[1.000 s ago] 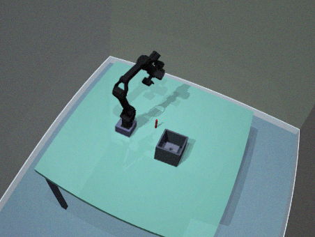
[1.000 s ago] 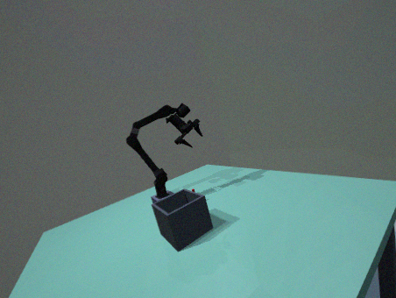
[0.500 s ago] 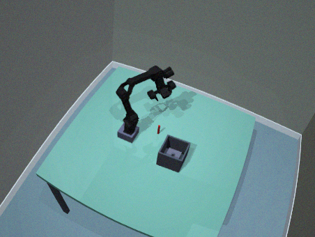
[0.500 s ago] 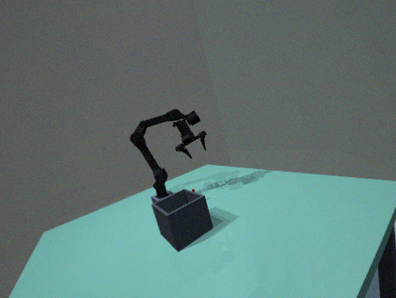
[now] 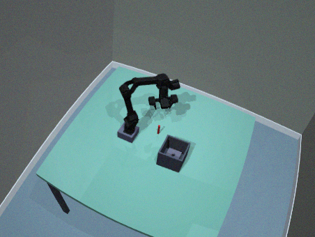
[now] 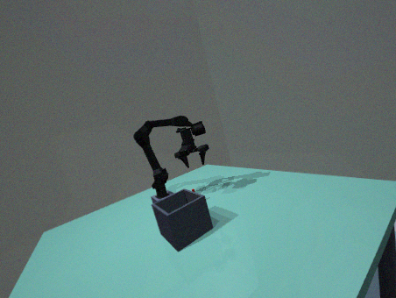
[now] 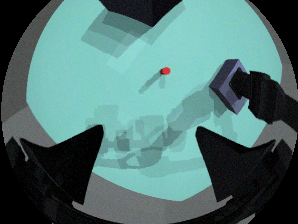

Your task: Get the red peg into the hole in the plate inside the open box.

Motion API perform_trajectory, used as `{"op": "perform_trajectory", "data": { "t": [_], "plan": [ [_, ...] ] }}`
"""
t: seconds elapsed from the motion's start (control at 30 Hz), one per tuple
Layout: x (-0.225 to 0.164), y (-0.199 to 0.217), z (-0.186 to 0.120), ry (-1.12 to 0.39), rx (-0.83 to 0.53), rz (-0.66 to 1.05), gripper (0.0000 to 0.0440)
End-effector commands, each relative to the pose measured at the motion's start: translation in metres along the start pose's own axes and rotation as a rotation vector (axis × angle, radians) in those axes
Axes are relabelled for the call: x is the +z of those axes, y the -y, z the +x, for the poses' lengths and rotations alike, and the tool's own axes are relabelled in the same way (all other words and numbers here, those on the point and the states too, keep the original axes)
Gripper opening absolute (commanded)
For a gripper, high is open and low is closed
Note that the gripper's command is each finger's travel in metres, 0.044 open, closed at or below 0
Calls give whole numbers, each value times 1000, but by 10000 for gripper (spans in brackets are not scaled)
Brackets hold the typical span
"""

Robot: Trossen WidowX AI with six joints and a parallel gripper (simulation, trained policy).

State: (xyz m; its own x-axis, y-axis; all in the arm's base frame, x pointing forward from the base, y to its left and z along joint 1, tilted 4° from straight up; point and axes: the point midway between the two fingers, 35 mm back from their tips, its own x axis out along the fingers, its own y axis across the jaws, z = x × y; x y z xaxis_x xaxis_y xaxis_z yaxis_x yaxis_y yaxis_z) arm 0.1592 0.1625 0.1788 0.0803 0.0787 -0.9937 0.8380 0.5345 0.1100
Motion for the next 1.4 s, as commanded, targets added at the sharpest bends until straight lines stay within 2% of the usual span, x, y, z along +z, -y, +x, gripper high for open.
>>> {"op": "perform_trajectory", "data": {
  "t": [0.0, 0.57, 1.13, 1.27, 1.37],
  "plan": [
    [7, 4, 14, -6, -52, 56, 440],
    [27, 24, 72, -10, -186, 170, 440],
    [41, 36, 133, 12, -202, 267, 438],
    [44, 38, 144, 23, -196, 289, 420],
    [46, 36, 151, 25, -189, 298, 363]
  ]
}}
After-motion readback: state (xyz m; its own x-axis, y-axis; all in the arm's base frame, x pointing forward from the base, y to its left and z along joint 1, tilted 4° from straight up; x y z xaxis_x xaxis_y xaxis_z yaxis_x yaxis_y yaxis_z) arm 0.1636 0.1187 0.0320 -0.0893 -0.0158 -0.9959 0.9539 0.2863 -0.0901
